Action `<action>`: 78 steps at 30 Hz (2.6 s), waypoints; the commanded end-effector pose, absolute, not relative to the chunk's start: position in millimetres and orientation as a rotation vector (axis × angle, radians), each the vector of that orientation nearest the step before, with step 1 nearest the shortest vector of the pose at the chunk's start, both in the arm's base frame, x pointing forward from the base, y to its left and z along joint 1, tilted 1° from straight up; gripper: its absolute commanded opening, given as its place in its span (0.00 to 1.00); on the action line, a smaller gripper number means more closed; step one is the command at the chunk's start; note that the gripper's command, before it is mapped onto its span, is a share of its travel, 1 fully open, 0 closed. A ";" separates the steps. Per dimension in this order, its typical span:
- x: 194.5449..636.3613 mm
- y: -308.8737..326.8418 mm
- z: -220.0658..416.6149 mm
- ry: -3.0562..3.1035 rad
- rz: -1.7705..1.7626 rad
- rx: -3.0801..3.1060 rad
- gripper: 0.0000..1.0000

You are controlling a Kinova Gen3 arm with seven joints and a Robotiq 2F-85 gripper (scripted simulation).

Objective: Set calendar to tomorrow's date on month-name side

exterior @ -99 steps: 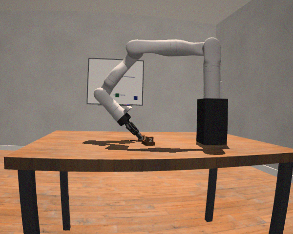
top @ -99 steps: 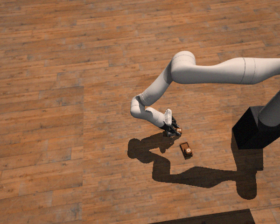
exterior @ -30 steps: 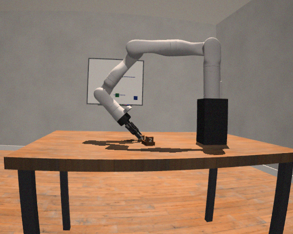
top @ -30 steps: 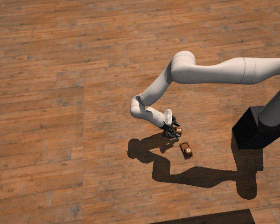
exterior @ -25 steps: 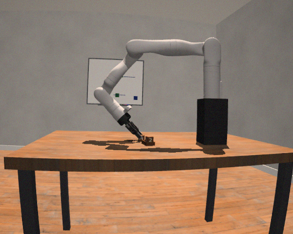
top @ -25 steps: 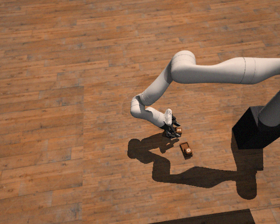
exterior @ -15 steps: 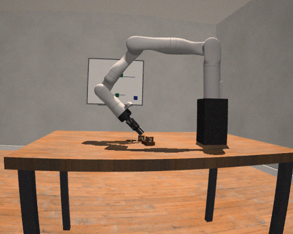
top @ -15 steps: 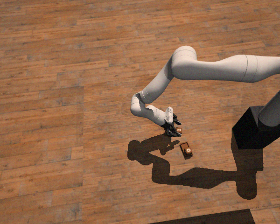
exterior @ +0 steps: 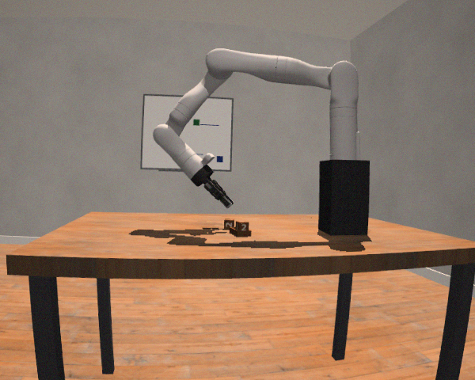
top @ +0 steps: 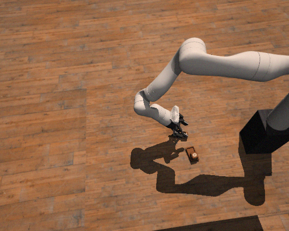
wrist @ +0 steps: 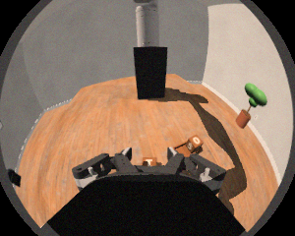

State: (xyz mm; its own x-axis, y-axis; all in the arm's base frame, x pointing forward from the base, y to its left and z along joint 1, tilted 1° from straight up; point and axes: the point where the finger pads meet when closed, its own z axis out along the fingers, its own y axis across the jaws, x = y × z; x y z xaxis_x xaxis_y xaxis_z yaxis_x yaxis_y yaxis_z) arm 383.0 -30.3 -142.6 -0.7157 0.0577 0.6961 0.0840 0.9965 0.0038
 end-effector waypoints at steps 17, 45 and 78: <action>386.8 -31.3 -135.4 -2.399 -0.042 -0.100 0.69; 384.8 -31.2 -134.1 -2.615 -0.032 -0.109 0.69; 383.8 -32.2 -135.6 -2.717 -0.019 -0.114 0.69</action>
